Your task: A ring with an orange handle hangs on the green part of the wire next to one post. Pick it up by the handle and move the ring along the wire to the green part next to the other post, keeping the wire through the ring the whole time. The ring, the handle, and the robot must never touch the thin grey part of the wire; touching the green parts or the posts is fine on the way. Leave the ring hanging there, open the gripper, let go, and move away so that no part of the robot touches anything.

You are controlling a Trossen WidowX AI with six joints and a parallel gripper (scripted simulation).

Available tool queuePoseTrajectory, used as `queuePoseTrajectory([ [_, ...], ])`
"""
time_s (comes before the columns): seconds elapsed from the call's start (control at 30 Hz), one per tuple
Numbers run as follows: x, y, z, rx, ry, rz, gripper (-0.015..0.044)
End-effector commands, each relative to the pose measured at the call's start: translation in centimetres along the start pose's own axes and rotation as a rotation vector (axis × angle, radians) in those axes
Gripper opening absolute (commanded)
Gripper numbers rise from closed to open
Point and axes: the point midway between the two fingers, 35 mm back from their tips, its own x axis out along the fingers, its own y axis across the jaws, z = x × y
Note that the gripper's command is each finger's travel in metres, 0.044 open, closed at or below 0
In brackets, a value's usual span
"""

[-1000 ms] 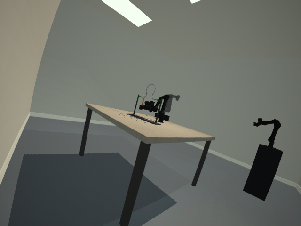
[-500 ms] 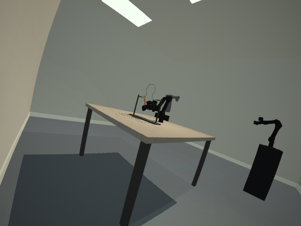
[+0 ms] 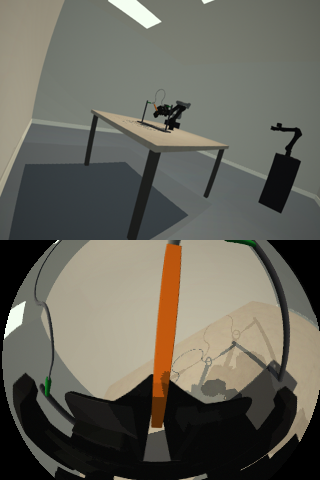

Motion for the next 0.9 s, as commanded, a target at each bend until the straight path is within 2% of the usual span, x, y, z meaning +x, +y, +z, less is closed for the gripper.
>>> queuePoseTrajectory([
  [0.0, -0.6, 1.4, 0.2, 0.065, 0.043, 0.019, -0.0150],
  [0.87, -5.2, 8.7, 3.6, 0.584, 0.383, 0.192, -0.0150],
])
